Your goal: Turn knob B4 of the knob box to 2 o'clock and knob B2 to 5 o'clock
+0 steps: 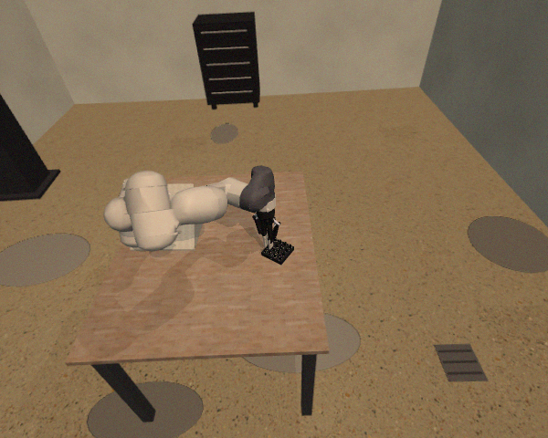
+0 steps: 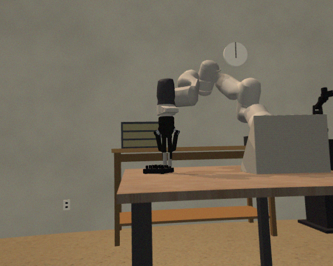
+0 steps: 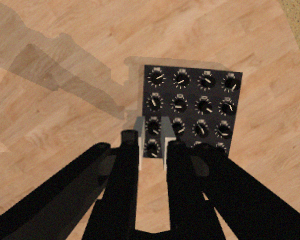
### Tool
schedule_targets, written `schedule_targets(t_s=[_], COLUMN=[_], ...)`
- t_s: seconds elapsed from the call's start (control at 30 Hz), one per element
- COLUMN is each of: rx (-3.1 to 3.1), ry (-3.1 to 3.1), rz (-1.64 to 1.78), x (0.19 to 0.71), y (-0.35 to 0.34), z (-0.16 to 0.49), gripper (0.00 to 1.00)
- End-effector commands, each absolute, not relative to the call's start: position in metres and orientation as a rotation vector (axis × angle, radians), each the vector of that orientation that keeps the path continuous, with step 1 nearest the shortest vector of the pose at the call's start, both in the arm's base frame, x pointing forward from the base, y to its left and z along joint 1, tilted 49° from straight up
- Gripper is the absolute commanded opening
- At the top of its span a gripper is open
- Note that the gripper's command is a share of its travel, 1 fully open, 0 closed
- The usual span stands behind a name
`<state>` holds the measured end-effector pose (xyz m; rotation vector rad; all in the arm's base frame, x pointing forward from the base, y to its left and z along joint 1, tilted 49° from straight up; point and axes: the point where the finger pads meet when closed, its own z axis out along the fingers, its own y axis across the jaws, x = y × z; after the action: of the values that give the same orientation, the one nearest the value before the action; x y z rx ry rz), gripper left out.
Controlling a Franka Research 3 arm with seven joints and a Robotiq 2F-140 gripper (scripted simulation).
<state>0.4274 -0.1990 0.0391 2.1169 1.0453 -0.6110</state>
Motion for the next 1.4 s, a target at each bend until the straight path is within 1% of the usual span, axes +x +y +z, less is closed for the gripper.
schedule_targets(t_s=[0.0,0.5,0.53,1.37], rx=[2.118,2.118,2.118,2.118], ry=[1.041,1.041,1.041,1.041], rz=[-0.609,-0.609,-0.609,-0.609], x=[0.4276,0.4276,0.4276,0.4276], y=[-0.2005,-0.2005,-0.2005,-0.2005], z=[0.0385,0.0385,0.0385,0.0385], gripper=[0.12,0.12,0.05,0.05])
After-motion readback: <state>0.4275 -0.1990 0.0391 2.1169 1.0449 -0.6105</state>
